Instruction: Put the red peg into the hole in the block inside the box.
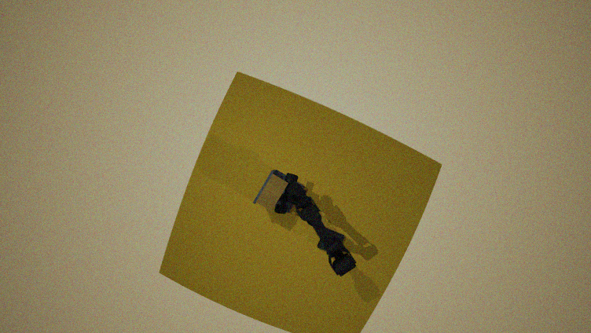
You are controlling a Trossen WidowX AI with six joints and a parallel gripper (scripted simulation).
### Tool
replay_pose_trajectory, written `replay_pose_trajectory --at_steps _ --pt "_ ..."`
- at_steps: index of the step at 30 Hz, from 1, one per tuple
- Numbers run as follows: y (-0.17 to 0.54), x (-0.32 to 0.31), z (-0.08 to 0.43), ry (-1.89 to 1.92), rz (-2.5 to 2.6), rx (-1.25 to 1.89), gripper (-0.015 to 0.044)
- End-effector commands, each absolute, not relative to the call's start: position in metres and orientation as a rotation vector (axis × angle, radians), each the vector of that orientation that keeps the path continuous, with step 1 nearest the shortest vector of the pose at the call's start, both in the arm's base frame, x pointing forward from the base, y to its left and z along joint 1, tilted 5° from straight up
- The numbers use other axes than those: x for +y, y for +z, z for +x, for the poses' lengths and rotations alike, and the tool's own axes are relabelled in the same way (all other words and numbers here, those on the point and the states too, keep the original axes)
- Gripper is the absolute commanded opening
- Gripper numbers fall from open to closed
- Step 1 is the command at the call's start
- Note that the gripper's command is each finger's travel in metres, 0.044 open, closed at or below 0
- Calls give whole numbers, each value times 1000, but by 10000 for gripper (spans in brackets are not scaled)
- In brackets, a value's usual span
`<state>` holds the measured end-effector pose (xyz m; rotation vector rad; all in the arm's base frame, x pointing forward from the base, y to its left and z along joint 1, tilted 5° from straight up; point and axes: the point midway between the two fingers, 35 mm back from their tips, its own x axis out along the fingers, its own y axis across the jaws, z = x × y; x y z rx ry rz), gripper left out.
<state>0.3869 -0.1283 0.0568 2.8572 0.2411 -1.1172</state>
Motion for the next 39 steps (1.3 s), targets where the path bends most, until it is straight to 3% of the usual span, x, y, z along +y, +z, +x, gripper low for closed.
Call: replay_pose_trajectory --at_steps 1,39 --pt "49 -127 383 -1134 2859 238 0" --pt "28 -128 384 -1134 2859 238 0"
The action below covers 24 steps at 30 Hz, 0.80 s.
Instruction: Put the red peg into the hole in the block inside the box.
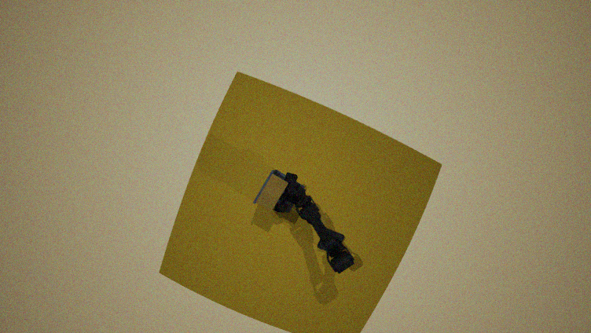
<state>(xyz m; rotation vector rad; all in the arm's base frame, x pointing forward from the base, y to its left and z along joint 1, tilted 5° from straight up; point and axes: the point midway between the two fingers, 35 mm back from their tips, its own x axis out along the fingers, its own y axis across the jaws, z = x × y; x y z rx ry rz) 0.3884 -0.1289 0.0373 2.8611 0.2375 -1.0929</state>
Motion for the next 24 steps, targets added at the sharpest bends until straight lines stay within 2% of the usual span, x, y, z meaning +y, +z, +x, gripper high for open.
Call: replay_pose_trajectory --at_steps 1,24 --pt "28 -128 384 -1134 2859 238 0" --pt "22 -128 384 -1134 2859 238 0"
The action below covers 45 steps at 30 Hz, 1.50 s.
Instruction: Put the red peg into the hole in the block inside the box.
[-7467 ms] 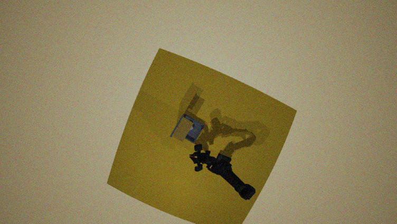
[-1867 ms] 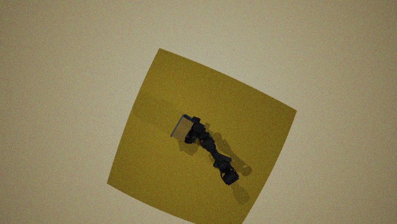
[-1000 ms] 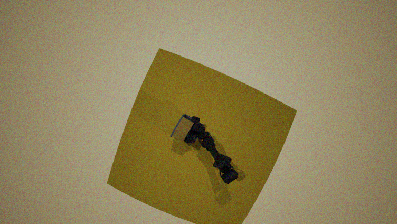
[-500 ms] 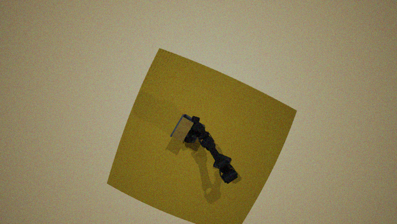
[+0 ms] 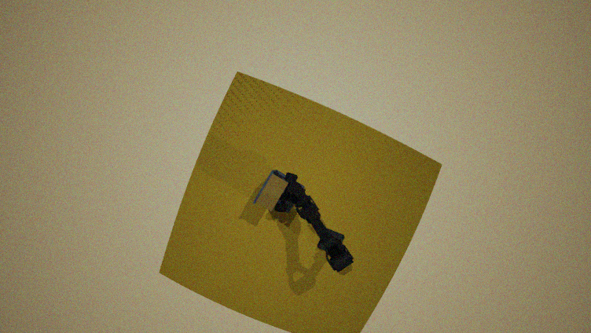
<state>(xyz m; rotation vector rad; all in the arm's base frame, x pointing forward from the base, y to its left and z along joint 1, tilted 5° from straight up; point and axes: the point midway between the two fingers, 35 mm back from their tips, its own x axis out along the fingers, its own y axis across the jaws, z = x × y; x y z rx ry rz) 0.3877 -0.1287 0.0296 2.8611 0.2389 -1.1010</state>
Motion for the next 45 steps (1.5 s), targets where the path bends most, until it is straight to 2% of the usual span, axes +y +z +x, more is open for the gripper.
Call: replay_pose_trajectory --at_steps 1,12,20,21,45 --pt "22 -128 384 -1134 2859 238 0" --pt "22 -128 384 -1134 2859 238 0" --pt "27 -128 387 -1107 2861 240 210" --pt "27 -128 387 -1107 2861 240 220" --pt "57 -132 373 -1126 2858 238 220"
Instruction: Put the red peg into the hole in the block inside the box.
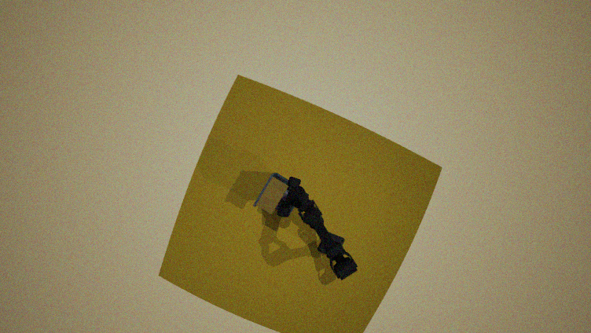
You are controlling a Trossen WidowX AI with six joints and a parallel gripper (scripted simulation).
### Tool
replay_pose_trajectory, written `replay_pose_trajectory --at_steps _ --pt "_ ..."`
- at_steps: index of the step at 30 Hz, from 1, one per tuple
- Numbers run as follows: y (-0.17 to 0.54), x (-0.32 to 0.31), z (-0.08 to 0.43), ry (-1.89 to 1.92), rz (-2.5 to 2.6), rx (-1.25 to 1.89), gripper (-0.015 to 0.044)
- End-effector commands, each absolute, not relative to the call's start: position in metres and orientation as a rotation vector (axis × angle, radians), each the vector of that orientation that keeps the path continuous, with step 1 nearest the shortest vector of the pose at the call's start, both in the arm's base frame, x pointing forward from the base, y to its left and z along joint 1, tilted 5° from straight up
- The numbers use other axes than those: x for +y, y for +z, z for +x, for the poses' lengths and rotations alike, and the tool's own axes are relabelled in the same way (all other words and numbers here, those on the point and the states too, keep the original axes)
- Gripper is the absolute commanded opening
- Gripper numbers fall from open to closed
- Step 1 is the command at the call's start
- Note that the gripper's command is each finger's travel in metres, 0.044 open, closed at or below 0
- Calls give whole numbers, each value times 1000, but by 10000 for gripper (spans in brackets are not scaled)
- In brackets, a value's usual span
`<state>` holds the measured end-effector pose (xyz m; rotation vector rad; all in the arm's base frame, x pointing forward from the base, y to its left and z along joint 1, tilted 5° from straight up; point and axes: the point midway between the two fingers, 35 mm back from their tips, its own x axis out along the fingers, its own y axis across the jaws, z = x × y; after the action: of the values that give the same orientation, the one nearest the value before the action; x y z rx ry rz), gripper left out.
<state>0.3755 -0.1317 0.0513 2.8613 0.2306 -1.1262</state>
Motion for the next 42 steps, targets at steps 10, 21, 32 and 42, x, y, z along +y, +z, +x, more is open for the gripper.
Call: replay_pose_trajectory --at_steps 10,21,32,42 --pt "71 -132 364 -1135 2858 237 220" --pt "70 -133 365 -1137 2860 229 36" --pt "70 -133 365 -1137 2860 229 0" --pt "62 -133 364 -1137 2859 233 0"
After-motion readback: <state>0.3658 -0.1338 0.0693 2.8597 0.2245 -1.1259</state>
